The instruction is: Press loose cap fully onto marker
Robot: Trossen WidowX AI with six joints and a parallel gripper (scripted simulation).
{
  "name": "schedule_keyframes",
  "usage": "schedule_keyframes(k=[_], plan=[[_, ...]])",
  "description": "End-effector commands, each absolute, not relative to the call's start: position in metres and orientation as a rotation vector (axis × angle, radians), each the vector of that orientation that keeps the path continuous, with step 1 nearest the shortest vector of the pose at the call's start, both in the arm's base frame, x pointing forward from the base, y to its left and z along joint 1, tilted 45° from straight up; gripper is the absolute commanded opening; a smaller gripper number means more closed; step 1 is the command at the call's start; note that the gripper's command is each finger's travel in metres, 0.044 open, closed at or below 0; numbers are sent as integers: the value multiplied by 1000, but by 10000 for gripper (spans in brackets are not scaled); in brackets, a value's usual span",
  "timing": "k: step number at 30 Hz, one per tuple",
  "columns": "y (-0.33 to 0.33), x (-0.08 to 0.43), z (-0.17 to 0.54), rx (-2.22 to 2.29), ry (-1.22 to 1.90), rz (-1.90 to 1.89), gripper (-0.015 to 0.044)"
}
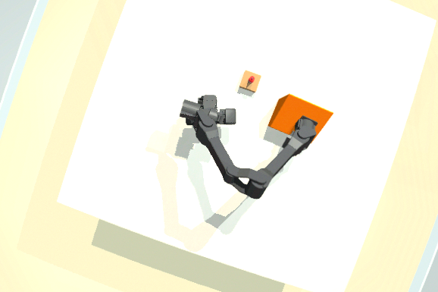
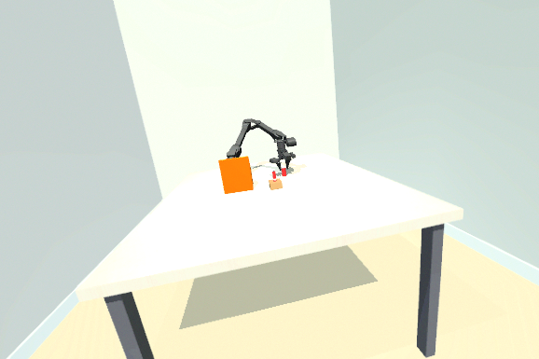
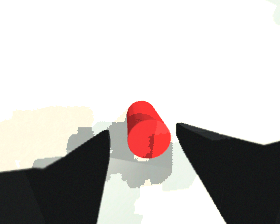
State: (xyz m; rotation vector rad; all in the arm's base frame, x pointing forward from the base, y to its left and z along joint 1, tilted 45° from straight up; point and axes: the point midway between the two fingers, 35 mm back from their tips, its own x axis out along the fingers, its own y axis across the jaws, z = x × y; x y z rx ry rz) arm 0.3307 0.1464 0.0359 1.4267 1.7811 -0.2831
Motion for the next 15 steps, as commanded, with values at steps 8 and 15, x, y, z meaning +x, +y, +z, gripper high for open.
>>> schedule_keyframes(k=[8,15], plan=[[159,327,23,1429,1789,-290,254],[164,327,18,1430,1790,-289,228]])
